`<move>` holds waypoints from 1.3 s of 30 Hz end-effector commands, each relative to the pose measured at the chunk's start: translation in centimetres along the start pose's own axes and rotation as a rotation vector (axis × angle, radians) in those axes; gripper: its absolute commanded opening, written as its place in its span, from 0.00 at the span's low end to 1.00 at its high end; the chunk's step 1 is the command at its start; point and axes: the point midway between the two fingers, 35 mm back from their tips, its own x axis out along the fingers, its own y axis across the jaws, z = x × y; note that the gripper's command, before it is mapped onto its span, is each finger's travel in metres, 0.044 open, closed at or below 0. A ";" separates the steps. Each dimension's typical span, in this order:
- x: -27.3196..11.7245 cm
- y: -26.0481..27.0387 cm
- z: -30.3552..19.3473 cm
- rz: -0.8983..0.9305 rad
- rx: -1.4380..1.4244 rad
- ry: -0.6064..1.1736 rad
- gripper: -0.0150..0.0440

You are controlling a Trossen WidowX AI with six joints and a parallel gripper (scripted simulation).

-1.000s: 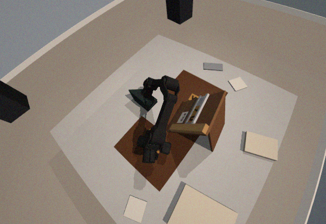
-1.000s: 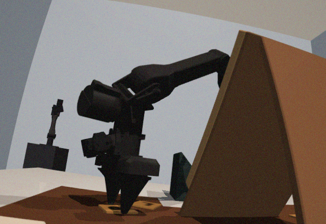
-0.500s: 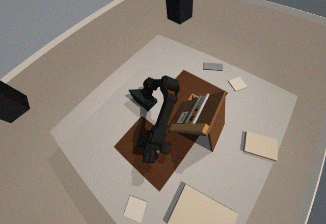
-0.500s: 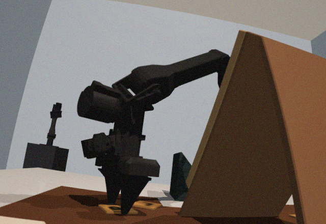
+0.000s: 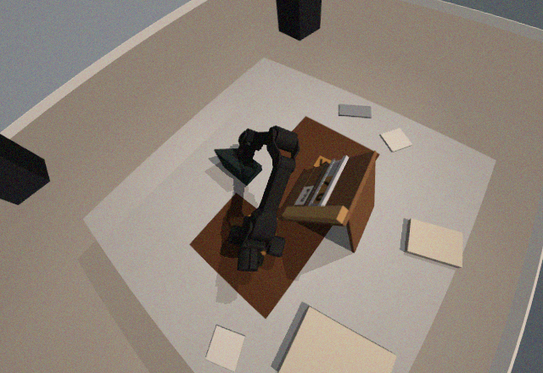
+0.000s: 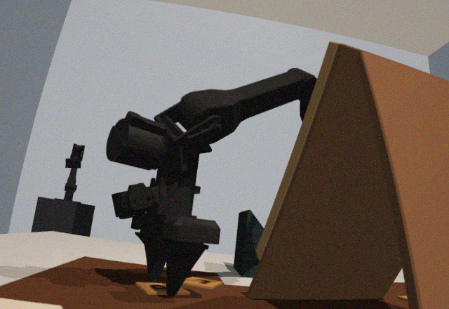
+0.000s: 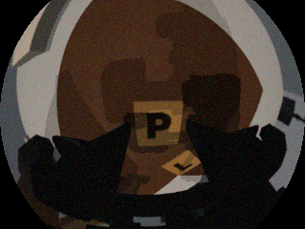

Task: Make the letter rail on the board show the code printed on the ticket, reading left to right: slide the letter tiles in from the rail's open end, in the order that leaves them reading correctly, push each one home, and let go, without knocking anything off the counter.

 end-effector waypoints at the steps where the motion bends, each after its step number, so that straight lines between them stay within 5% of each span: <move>1: 0.1 0.0 -0.1 0.002 0.004 0.003 0.83; 16: 0.1 0.0 -0.1 0.002 0.004 0.003 0.83; 18: 0.1 0.0 -0.1 0.002 0.004 0.003 0.74; 29: 0.1 0.0 -0.1 0.002 0.004 0.003 0.62; 37: -0.5 -0.1 -0.1 0.002 0.004 0.002 0.26; 39: -0.6 -0.1 -0.1 0.002 0.004 0.002 0.25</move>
